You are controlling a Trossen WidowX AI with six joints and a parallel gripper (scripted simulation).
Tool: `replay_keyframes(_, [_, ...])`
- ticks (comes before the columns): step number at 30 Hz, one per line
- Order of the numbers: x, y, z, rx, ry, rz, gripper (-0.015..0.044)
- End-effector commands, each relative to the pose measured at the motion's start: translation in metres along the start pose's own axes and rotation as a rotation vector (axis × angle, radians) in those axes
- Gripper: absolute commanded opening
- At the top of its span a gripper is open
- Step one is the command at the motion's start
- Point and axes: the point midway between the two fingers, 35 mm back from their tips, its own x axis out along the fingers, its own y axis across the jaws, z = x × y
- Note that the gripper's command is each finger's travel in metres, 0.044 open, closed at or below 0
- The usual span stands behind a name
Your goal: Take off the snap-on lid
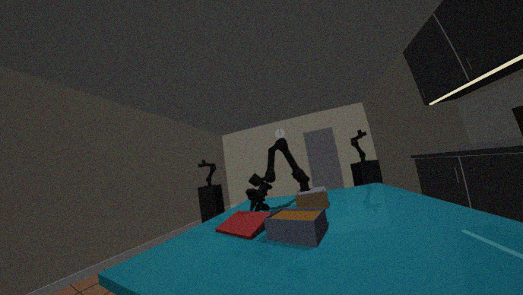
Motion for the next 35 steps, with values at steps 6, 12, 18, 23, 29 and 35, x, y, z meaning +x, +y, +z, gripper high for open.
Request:
replay_keyframes(6, [-0.004,-0.002,0.000,0.000,-0.005,0.001,0.0354])
replay_keyframes(12, [-0.013,-0.011,0.000,0.000,-0.005,0.000,0.0440])
replay_keyframes(18, [-0.022,-0.019,0.000,0.000,-0.005,0.000,0.0440])
replay_keyframes(23, [-0.030,-0.025,0.000,0.000,-0.005,-0.001,0.0440])
replay_keyframes(29, [-0.039,-0.033,0.000,-0.001,-0.005,-0.002,0.0440])
replay_keyframes(35, [-0.048,-0.041,0.000,-0.001,-0.005,-0.003,0.0440])
